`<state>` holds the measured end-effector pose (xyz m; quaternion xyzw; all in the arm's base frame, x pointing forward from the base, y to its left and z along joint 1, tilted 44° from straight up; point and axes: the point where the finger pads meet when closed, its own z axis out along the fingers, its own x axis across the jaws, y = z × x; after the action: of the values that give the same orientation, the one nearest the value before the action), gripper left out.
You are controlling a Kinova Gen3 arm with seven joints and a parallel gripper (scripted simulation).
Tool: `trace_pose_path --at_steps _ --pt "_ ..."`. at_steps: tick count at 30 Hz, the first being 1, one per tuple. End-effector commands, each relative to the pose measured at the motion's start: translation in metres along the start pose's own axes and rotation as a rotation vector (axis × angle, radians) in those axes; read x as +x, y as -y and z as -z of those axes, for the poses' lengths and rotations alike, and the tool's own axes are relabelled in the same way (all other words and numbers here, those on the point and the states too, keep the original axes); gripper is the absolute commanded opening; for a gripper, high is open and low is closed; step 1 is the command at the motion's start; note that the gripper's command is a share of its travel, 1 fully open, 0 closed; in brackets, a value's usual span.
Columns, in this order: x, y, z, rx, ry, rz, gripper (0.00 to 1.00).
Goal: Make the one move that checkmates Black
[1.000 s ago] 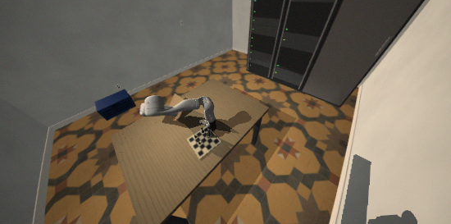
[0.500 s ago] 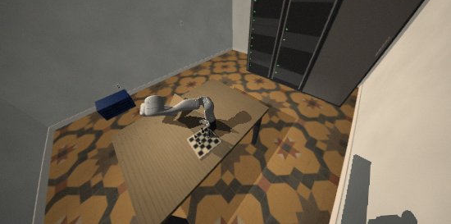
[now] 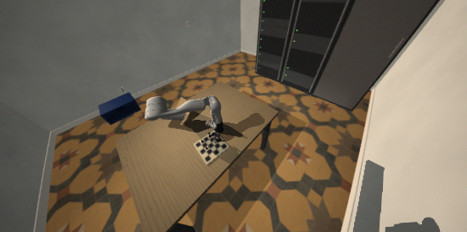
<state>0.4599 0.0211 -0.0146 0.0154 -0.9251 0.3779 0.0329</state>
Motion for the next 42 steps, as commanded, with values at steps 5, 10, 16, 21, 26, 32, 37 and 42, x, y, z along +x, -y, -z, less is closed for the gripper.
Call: trace_pose_path --at_steps 5,10,16,21,26,32,37,42 --pt "-0.002 -0.001 0.047 -0.008 0.01 0.001 0.0" --pt "-0.002 -0.001 0.065 -0.008 0.01 -0.002 0.0" --pt "-0.001 -0.002 0.065 -0.006 0.007 -0.002 0.0" --pt "-0.001 -0.002 0.065 -0.006 0.007 -0.001 0.0" --pt "-0.001 -0.002 0.065 -0.006 0.007 -0.001 0.0" --pt "-0.001 -0.002 0.065 -0.006 0.007 -0.001 0.0" --pt "-0.001 -0.002 0.065 -0.006 0.007 -0.001 0.0" --pt "-0.001 -0.002 0.065 -0.006 0.007 -0.001 0.0"
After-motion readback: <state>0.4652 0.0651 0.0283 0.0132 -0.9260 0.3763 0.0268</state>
